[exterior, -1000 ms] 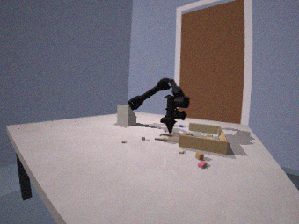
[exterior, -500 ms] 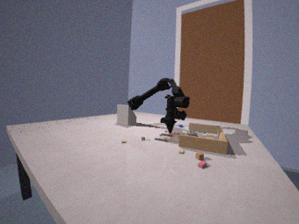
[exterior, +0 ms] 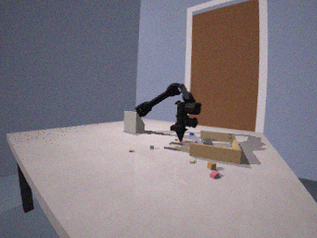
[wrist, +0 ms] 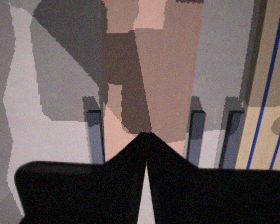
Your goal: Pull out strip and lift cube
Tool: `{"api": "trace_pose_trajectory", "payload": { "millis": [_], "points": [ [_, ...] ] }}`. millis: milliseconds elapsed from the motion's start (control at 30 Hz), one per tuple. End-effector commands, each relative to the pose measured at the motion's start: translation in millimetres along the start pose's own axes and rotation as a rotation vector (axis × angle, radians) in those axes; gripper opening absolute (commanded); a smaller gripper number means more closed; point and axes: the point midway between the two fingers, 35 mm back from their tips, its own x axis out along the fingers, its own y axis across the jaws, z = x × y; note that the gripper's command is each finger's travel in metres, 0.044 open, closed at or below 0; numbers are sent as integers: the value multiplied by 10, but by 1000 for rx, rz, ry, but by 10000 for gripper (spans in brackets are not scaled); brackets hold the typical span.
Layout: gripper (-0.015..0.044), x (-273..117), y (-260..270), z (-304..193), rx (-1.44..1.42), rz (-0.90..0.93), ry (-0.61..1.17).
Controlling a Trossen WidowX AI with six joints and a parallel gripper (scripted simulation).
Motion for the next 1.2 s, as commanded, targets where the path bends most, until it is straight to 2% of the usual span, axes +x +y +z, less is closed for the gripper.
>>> {"api": "trace_pose_trajectory", "payload": {
  "millis": [0,500,1167],
  "points": [
    [0,44,17,7,-1,5,5],
    [0,57,4,20,-1,5,5],
    [0,66,-29,-286,0,5,6]
  ]
}}
